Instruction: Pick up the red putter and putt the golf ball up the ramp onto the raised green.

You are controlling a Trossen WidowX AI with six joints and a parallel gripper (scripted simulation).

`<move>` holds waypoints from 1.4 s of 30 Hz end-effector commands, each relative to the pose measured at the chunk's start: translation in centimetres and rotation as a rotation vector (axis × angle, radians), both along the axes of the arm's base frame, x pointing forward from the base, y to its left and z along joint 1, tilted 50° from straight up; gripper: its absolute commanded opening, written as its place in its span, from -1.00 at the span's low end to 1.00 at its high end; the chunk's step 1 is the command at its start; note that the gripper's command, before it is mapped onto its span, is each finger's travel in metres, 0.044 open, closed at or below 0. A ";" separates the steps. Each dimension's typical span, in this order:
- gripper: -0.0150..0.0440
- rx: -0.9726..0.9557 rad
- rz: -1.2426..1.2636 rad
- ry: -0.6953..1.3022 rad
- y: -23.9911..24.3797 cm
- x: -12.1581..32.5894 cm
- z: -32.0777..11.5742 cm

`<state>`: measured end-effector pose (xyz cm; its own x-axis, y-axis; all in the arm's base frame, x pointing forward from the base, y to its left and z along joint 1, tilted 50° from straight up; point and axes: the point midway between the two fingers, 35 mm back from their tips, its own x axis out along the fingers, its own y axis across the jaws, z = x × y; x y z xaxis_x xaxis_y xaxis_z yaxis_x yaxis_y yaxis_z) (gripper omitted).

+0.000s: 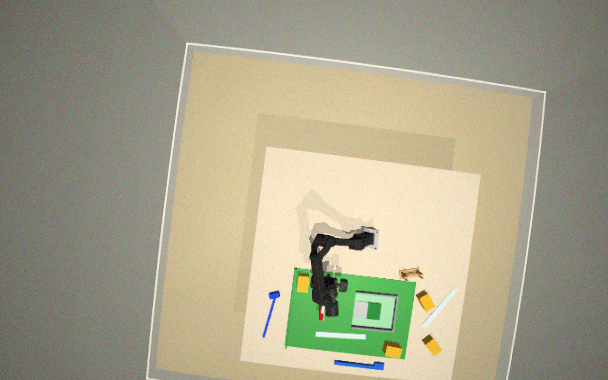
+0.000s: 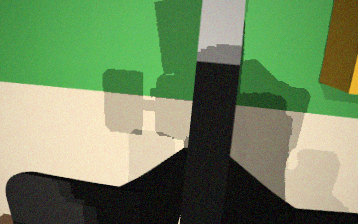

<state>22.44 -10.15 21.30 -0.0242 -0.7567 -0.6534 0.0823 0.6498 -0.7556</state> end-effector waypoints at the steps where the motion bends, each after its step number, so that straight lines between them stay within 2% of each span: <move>1: -0.49 -0.006 0.001 0.008 -0.5 -0.1 -0.4; 24: -0.49 -0.002 -0.002 0.004 -1.8 -0.1 -1.5; 34: -0.49 -0.009 0.001 0.006 -4.0 -0.4 0.6; 42: -0.49 -0.004 -0.003 0.009 -3.8 -0.5 0.4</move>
